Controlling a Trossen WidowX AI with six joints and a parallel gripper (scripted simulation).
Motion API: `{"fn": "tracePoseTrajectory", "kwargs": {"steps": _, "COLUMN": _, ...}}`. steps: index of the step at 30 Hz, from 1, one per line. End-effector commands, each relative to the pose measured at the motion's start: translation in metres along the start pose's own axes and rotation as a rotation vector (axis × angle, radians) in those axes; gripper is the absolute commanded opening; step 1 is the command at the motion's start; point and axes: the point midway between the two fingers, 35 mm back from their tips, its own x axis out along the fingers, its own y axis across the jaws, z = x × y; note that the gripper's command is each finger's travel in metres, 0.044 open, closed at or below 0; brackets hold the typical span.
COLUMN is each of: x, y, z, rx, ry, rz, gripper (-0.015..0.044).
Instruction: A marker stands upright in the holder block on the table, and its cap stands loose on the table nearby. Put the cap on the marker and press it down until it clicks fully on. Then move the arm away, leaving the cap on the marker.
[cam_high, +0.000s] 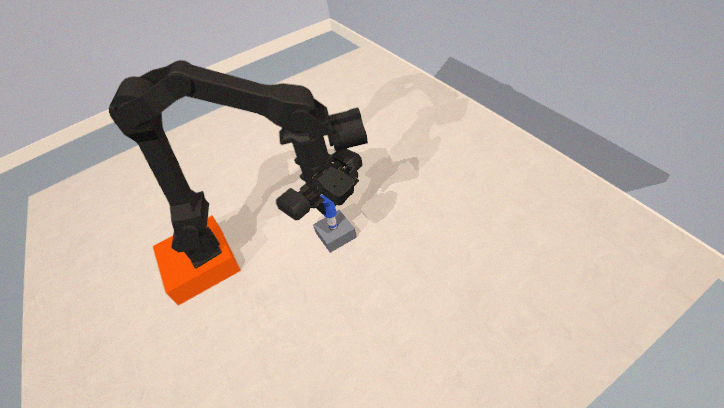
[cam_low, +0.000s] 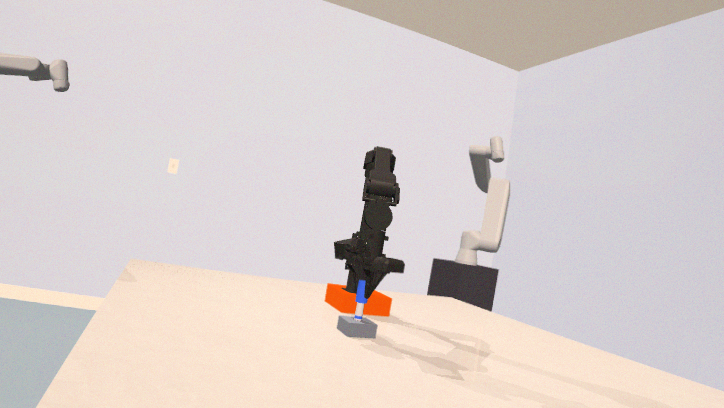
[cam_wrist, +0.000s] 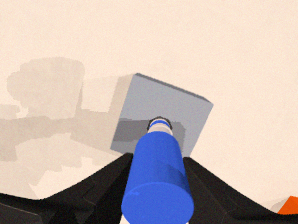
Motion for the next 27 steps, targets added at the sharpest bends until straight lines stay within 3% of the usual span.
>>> {"fn": "tracePoseTrajectory", "kwargs": {"steps": 1, "x": 0.007, "y": 0.0, "z": 0.0, "rx": -0.004, "ry": -0.002, "rz": -0.001, "gripper": 0.0}}
{"fn": "tracePoseTrajectory", "kwargs": {"steps": 18, "x": 0.025, "y": -0.001, "z": 0.0, "rx": -0.004, "ry": -0.002, "rz": -0.002, "gripper": 0.0}}
{"fn": "tracePoseTrajectory", "kwargs": {"steps": 27, "x": 0.025, "y": -0.002, "z": -0.001, "rx": 0.0, "ry": 0.0, "rz": -0.003, "gripper": 0.0236}}
